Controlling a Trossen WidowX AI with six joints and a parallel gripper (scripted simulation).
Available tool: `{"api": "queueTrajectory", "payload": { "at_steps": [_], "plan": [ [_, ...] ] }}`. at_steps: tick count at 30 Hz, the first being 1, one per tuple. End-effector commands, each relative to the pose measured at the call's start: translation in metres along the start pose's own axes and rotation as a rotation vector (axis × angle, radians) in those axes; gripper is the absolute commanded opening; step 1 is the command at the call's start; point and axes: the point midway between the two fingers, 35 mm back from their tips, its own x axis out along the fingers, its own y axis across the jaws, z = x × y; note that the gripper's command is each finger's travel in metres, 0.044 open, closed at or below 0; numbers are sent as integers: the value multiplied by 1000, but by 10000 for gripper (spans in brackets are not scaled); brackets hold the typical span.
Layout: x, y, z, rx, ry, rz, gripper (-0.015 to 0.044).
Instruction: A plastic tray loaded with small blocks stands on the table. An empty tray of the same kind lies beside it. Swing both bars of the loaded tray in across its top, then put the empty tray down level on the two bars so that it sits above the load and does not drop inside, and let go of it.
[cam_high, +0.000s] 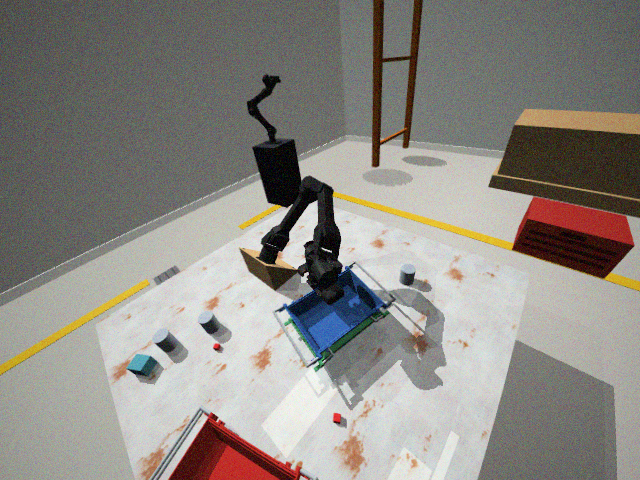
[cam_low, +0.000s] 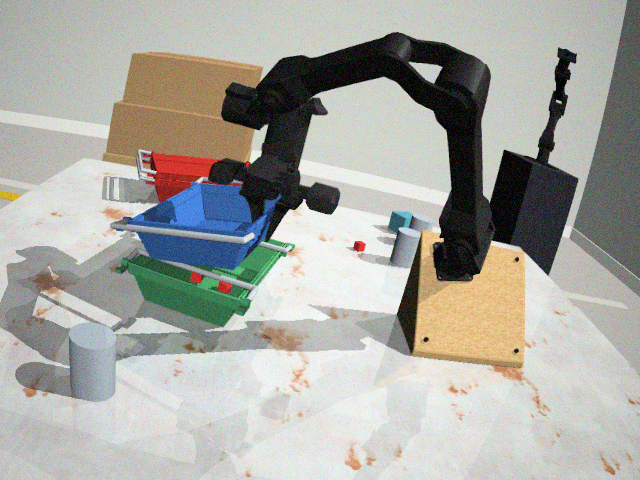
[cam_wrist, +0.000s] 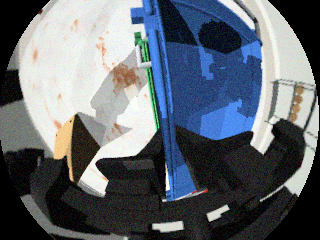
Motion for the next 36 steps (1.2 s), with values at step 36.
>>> {"api": "queueTrajectory", "payload": {
  "at_steps": [36],
  "plan": [
    [12,6,2,-4,-2,16,0]
  ]
}}
